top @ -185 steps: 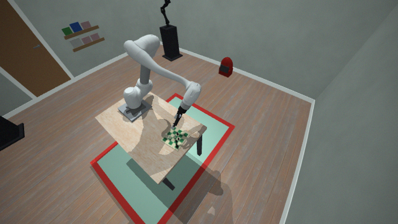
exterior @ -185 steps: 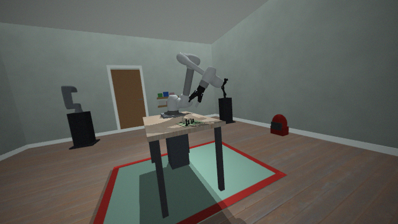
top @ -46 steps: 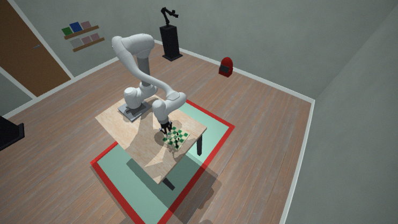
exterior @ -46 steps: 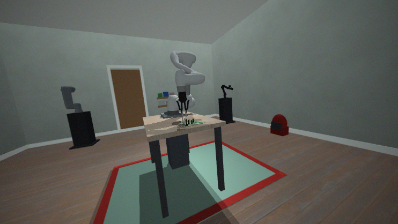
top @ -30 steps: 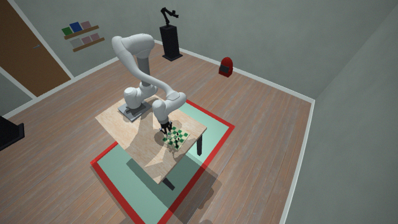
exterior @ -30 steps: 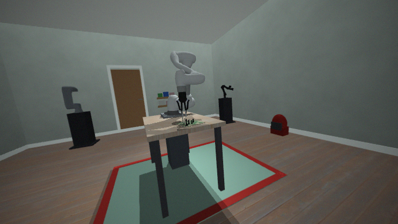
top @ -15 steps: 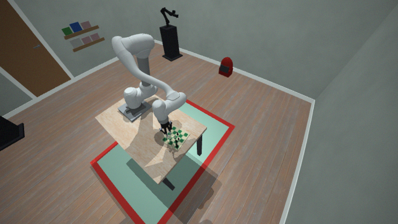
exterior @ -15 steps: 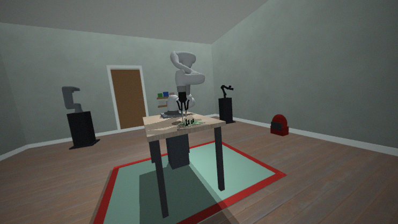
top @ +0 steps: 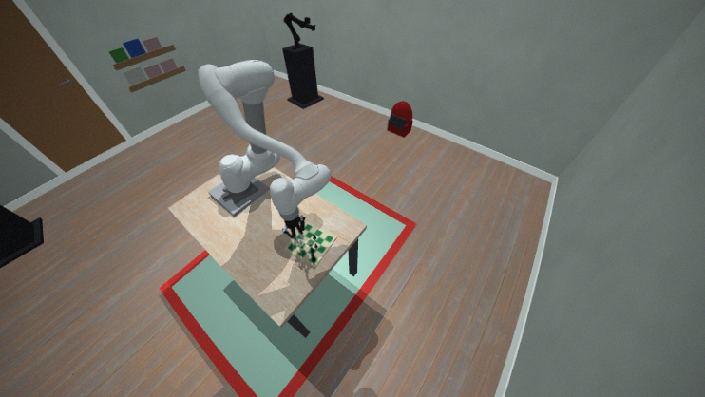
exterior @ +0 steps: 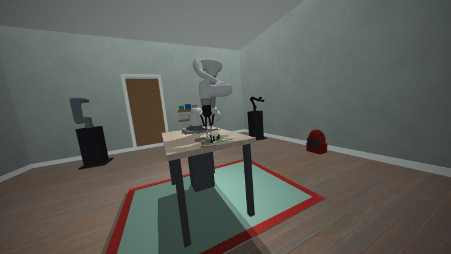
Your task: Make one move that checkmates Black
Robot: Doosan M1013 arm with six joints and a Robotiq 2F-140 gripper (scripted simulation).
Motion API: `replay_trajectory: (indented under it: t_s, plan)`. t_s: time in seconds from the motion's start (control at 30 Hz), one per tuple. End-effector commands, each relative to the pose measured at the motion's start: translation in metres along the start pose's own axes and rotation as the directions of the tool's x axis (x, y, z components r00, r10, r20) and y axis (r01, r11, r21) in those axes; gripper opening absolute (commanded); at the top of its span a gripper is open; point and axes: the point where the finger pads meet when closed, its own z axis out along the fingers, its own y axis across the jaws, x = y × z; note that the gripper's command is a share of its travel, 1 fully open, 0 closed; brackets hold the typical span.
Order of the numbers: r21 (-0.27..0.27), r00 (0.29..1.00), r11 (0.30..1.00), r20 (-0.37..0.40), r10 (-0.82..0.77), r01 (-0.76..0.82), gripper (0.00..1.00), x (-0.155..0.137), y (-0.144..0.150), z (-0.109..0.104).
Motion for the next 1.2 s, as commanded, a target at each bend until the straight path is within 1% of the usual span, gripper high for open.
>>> replay_trajectory:
  t_s: [0.0, 0.27, 0.43, 1.17]
  plan:
    - [0.000, 1.000, 1.000, 0.000, 0.000, 0.000, 0.25, 0.000, 0.000, 0.004]
    - [0.000, 1.000, 1.000, 0.000, 0.000, 0.000, 0.25, 0.000, 0.000, 0.023]
    - [0.000, 1.000, 1.000, 0.000, 0.000, 0.000, 0.25, 0.000, 0.000, 0.031]
    - [0.000, 1.000, 1.000, 0.000, 0.000, 0.000, 0.25, 0.000, 0.000, 0.033]
